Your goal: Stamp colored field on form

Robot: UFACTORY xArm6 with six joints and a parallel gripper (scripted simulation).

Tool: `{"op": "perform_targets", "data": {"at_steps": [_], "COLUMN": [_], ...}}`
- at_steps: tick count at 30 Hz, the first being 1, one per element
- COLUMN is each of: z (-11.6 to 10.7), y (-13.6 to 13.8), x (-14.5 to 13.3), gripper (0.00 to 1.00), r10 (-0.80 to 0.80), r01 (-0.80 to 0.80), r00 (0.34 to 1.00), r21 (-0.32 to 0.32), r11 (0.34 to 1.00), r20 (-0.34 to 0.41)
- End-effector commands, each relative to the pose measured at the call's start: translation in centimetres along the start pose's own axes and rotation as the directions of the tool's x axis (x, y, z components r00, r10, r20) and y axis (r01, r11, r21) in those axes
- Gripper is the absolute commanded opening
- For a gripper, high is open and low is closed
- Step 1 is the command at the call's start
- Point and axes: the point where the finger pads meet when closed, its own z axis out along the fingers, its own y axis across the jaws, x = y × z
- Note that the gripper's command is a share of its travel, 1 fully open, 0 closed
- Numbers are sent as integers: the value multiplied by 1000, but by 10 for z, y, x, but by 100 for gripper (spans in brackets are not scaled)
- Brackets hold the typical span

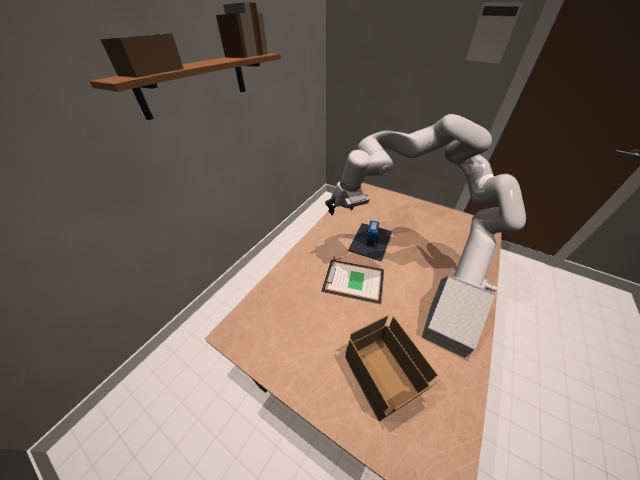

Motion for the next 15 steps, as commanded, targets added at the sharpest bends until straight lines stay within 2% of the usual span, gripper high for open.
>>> {"op": "perform_targets", "data": {"at_steps": [1,2,4,5,8,11,12,15], "z": [19,29,30,38,38,56,56,64], "y": [-49,-74,-74,-97,-97,-148,-148,-175], "x": [-1,2,2,7,7,23,23,34], "gripper": [100,100,100,100,100,100,100,100], "r10": [175,269,269,354,354,542,542,634], "r01": [-175,-267,-267,-348,-348,-518,-518,-596], "r00": [982,956,956,923,923,815,815,741], "r21": [-4,28,28,62,62,160,160,218], "r11": [984,963,963,935,935,840,840,773], "r20": [-76,-118,-118,-151,-151,-207,-207,-222]}}
